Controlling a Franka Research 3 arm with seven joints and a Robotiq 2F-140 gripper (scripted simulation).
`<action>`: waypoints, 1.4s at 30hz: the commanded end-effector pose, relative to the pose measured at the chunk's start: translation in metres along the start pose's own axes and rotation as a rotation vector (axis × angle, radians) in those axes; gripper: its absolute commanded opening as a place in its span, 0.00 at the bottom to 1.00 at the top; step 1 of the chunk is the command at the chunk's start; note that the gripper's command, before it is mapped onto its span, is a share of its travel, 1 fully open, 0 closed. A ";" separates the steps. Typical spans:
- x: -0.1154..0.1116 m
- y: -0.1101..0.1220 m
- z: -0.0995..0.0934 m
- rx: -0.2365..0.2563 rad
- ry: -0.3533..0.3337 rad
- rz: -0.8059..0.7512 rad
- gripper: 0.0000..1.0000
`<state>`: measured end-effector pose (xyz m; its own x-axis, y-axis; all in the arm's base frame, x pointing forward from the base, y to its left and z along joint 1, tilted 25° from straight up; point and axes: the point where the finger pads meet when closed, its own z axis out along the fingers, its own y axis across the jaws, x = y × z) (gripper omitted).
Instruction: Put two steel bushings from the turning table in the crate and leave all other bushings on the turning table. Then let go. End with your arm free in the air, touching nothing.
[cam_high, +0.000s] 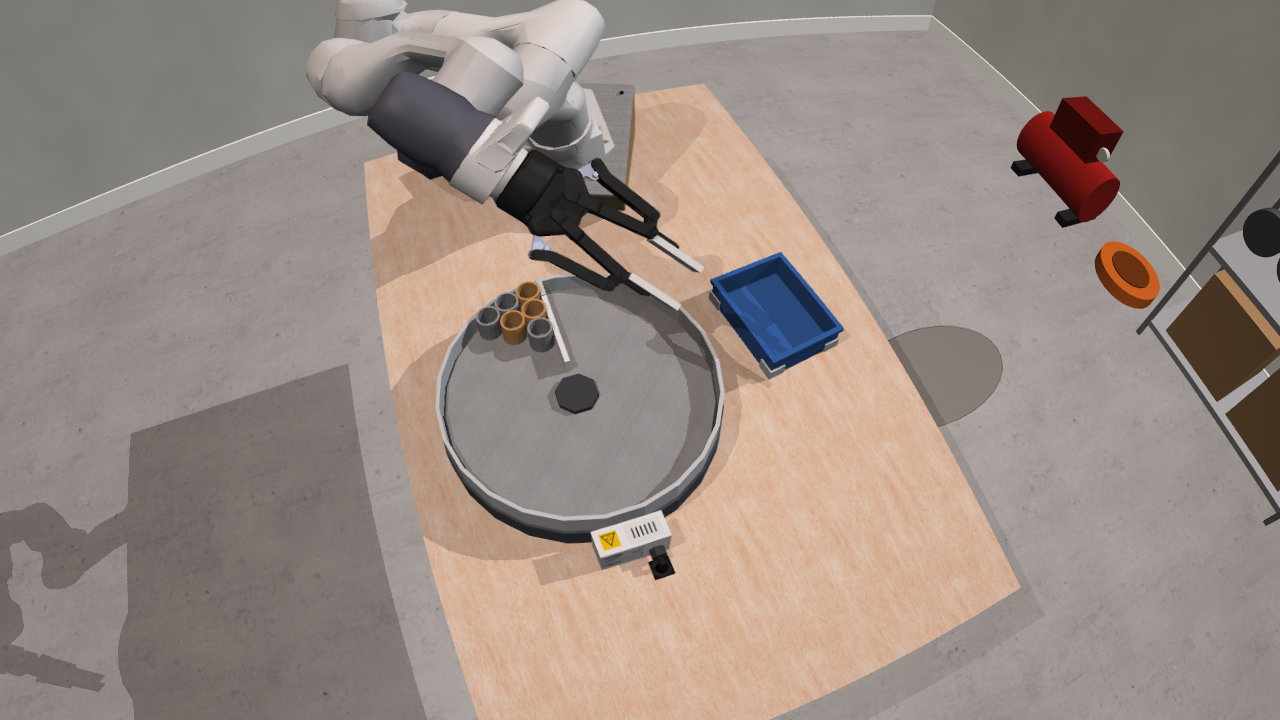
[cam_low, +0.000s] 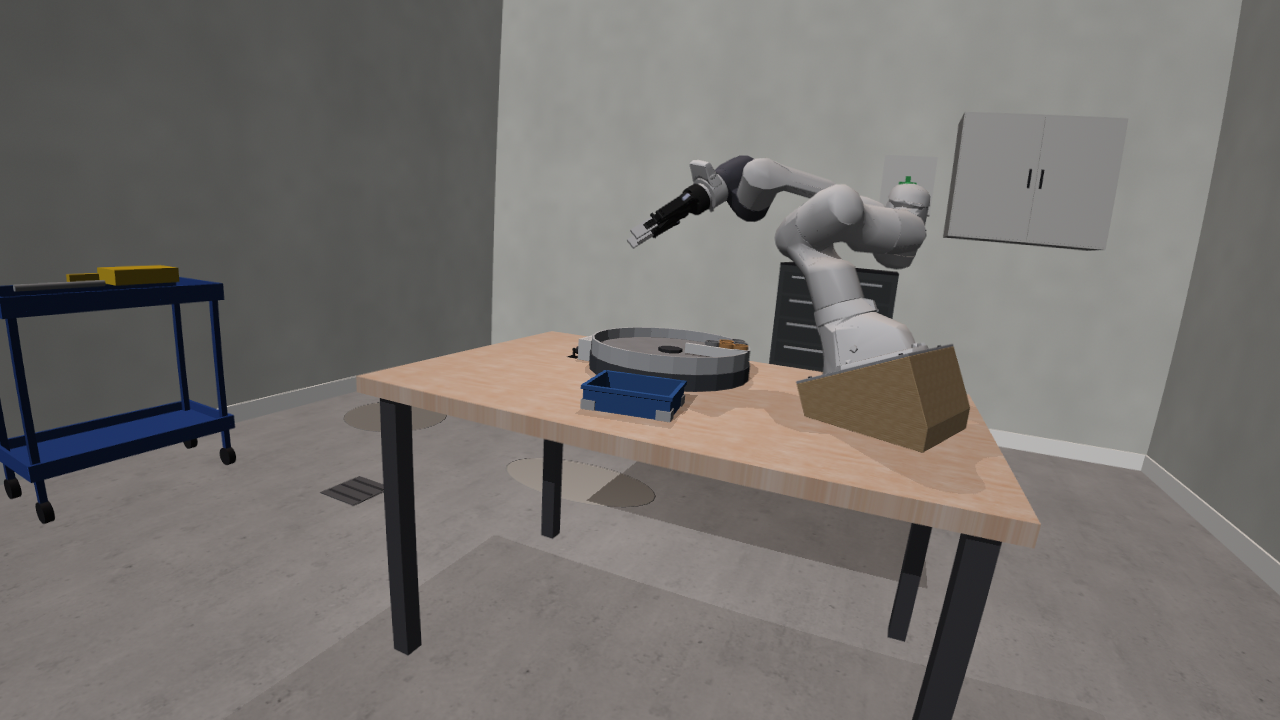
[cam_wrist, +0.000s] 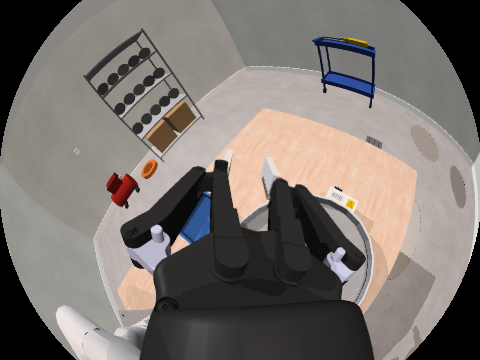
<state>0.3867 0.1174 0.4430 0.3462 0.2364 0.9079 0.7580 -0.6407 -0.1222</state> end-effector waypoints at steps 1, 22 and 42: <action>0.029 0.016 -0.009 -0.023 0.110 0.124 0.28; 0.053 0.116 -0.036 -0.189 0.358 0.487 0.28; -0.020 0.211 -0.068 -0.469 0.451 0.883 0.28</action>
<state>0.5008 -0.0541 0.4282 0.3916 -0.5601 0.7300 0.1037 -0.7614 -0.6399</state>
